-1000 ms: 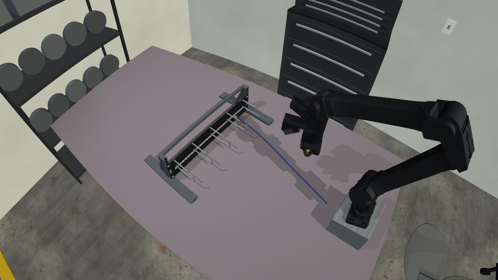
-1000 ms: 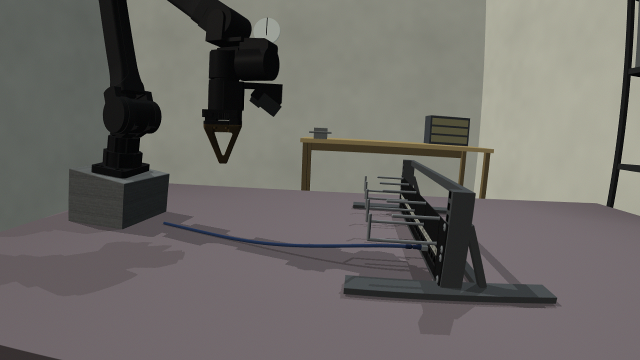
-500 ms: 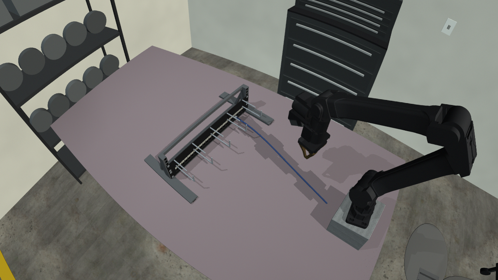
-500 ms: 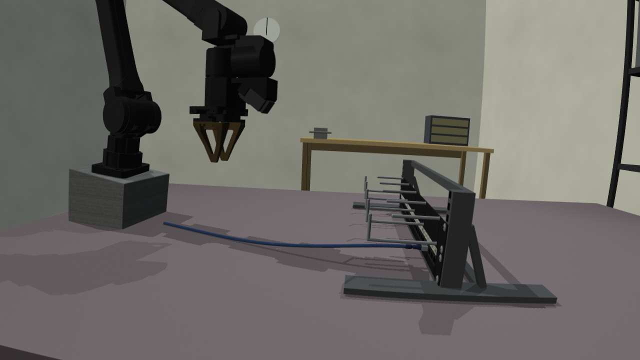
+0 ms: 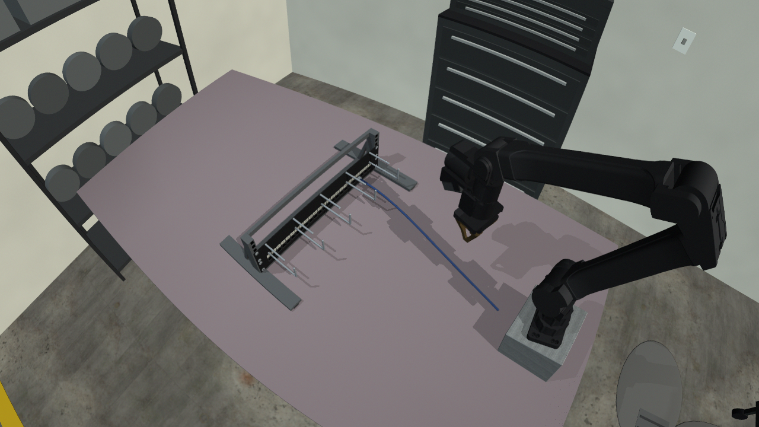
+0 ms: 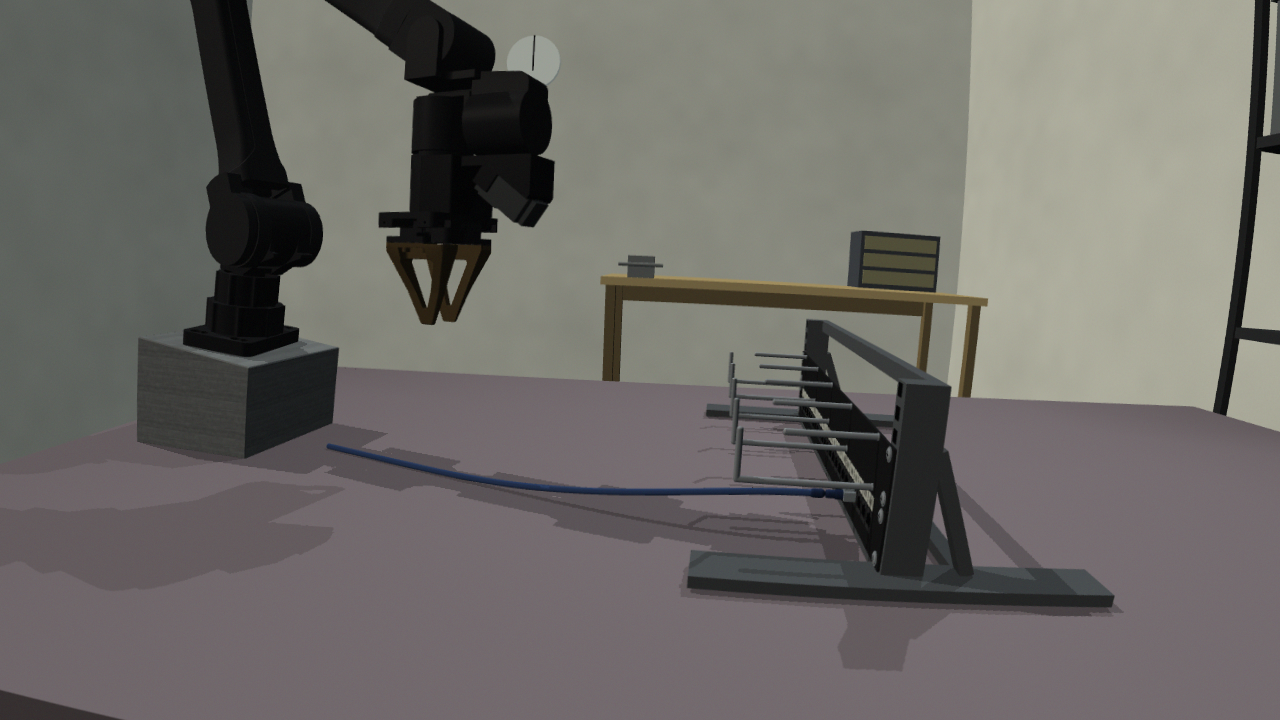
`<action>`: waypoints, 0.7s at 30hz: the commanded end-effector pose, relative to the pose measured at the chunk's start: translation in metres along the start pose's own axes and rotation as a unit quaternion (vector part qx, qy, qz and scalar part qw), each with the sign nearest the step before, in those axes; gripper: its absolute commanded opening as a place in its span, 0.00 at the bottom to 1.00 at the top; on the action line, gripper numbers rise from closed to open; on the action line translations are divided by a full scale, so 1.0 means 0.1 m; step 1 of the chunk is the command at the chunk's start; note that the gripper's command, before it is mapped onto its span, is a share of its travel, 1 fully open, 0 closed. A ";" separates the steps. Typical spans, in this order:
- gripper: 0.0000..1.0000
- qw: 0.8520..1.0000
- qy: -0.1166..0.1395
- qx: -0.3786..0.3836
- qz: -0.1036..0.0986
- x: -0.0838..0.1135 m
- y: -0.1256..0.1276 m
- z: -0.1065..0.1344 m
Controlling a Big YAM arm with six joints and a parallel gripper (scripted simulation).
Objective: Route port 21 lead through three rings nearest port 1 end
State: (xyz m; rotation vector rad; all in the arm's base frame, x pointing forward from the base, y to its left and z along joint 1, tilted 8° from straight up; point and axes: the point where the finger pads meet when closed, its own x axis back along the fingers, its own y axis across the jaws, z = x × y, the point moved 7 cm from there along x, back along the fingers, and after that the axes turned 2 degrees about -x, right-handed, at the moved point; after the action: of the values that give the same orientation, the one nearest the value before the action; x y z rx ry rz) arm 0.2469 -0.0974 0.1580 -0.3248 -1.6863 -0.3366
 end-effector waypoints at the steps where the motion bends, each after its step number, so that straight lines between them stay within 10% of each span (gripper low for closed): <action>1: 0.33 0.999 -0.039 0.001 0.001 0.18 0.03 -0.16; 21: 0.33 1.000 -0.009 -0.014 0.001 -0.09 0.03 -0.05</action>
State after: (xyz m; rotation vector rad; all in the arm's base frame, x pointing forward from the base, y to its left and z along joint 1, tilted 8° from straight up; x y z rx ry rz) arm 0.2473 -0.0975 0.1542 -0.3444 -1.6903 -0.3561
